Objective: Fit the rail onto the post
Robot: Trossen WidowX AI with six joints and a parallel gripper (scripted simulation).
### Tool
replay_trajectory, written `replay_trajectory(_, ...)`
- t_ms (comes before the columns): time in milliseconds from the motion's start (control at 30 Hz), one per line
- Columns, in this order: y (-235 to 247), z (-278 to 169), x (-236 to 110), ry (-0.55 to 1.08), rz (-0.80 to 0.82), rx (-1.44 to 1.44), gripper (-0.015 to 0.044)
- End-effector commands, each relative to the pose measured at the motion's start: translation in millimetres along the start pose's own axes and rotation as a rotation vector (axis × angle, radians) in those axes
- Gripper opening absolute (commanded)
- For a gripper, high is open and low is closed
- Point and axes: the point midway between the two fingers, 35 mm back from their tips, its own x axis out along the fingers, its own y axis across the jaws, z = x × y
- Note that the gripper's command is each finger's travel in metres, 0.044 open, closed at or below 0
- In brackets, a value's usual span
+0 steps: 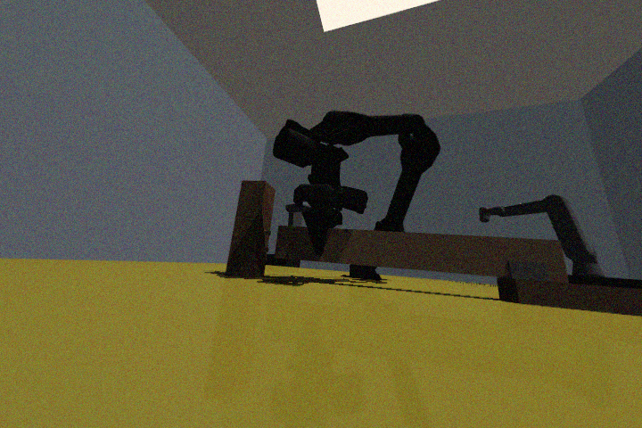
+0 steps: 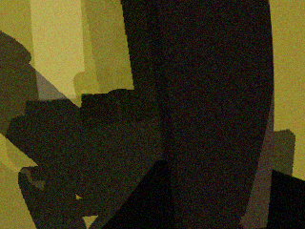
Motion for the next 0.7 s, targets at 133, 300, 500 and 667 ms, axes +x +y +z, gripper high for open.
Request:
replay_trajectory(133, -1.0, -4.5, -3.6, 0.007, -0.007, -0.002, 0.0)
replay_trajectory(300, -1.0, -6.0, -3.3, 0.007, -0.007, -0.002, 0.0)
replay_trajectory(500, -0.9, -7.8, -2.9, 0.007, -0.007, -0.002, 0.0)
replay_trajectory(667, -0.9, -9.2, -2.7, 0.007, -0.007, -0.002, 0.0)
